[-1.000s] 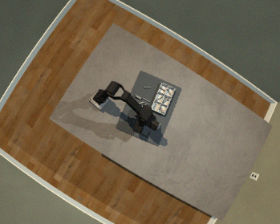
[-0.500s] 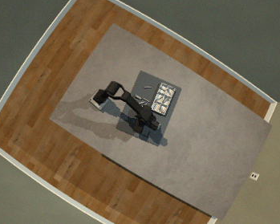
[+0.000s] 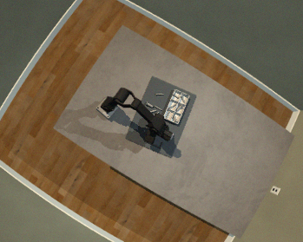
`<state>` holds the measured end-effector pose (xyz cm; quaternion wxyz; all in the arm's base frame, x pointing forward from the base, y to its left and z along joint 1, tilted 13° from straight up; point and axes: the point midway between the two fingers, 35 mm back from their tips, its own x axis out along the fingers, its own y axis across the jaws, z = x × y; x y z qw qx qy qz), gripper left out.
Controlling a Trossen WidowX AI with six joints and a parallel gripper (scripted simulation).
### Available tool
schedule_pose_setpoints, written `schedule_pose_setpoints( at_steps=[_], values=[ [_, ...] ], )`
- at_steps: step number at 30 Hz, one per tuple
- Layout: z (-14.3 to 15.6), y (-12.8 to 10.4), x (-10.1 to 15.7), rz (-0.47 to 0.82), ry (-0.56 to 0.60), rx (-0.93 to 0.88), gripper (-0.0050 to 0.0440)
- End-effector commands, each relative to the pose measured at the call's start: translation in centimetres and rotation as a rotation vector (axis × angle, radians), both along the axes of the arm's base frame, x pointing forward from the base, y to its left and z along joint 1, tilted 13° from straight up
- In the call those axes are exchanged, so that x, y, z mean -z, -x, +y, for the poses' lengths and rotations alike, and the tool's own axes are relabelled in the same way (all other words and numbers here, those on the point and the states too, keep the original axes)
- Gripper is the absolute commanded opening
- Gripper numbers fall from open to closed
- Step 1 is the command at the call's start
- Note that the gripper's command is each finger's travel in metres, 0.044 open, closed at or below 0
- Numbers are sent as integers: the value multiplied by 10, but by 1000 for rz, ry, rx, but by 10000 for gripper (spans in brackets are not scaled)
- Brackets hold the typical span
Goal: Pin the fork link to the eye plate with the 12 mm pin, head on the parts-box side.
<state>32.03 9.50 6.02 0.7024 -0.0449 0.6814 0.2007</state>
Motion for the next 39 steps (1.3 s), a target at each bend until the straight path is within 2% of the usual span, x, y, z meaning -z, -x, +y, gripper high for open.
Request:
schedule_pose_setpoints(
  at_steps=[1, 39],
  values=[
    [2, -8, -10, -36, -9, 3, -50],
    [2, -7, -7, -32, -9, 3, -50]
  ],
)
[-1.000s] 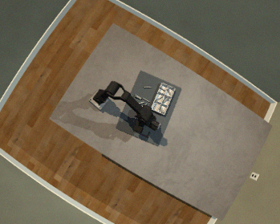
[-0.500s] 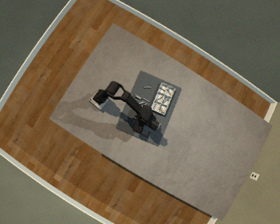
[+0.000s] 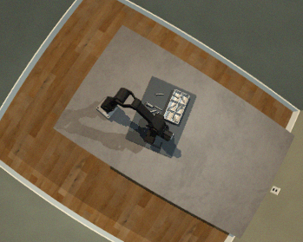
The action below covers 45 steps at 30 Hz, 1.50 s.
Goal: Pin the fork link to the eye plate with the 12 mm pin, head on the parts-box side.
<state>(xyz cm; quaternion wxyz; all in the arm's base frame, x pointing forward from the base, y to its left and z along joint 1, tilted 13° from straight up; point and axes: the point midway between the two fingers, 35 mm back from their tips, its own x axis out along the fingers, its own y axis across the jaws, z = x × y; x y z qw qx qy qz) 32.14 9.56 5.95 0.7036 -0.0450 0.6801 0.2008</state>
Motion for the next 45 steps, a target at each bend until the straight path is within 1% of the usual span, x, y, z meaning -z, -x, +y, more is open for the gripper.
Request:
schedule_pose_setpoints(
  at_steps=[1, 10, 24, 45],
  values=[
    [2, -5, -7, -27, -8, 3, -50],
    [1, -1, -1, -12, -5, 3, -50],
    [2, -1, 2, -11, -4, 3, -50],
    [2, -2, 2, -17, -5, 3, -50]
  ],
)
